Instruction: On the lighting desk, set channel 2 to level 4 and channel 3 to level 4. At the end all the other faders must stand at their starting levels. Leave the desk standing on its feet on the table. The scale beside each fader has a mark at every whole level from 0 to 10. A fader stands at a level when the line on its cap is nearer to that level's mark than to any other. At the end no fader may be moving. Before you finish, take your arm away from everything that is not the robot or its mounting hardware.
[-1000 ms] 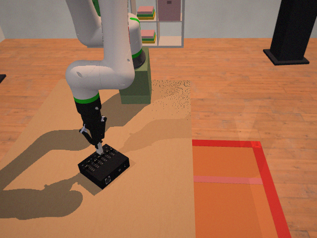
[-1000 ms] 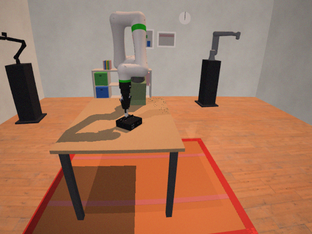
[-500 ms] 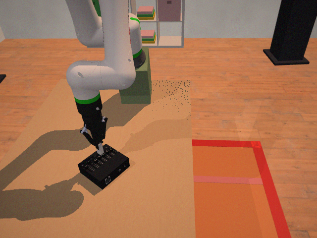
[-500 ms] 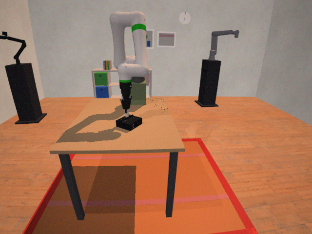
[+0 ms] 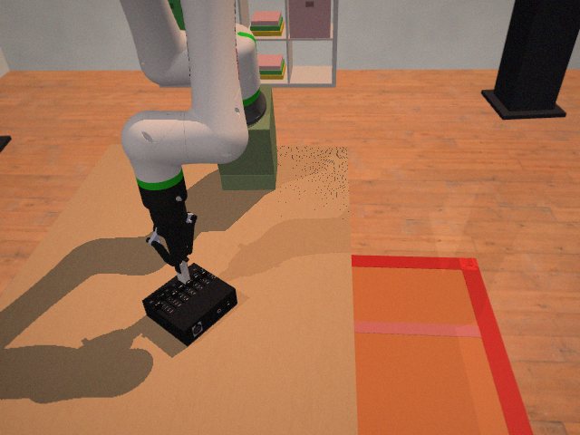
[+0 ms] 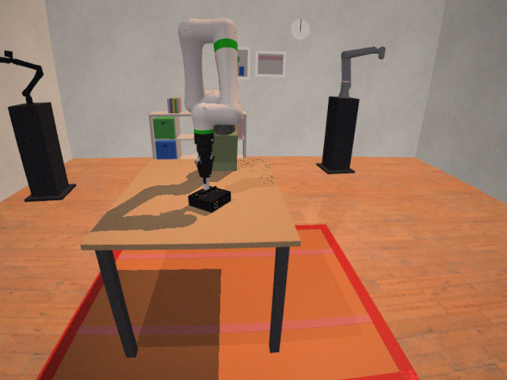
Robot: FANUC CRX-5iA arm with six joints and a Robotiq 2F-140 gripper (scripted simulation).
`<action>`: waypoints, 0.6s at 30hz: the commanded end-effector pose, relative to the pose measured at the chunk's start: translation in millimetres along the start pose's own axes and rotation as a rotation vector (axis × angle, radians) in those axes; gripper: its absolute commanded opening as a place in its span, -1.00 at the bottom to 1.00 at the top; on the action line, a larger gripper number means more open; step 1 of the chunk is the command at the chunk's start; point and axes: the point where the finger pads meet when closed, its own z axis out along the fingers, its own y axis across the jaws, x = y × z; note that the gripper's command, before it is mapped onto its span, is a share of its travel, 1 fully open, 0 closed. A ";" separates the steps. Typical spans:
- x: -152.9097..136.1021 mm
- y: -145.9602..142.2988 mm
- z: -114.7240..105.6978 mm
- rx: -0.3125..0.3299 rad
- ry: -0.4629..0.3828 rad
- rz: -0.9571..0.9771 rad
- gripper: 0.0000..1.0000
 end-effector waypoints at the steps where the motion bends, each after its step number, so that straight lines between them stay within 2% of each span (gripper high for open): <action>1: 0.1 0.2 -0.1 0.000 0.000 0.000 -1.00; 18: -5.4 0.2 -0.1 0.000 0.000 0.000 -1.00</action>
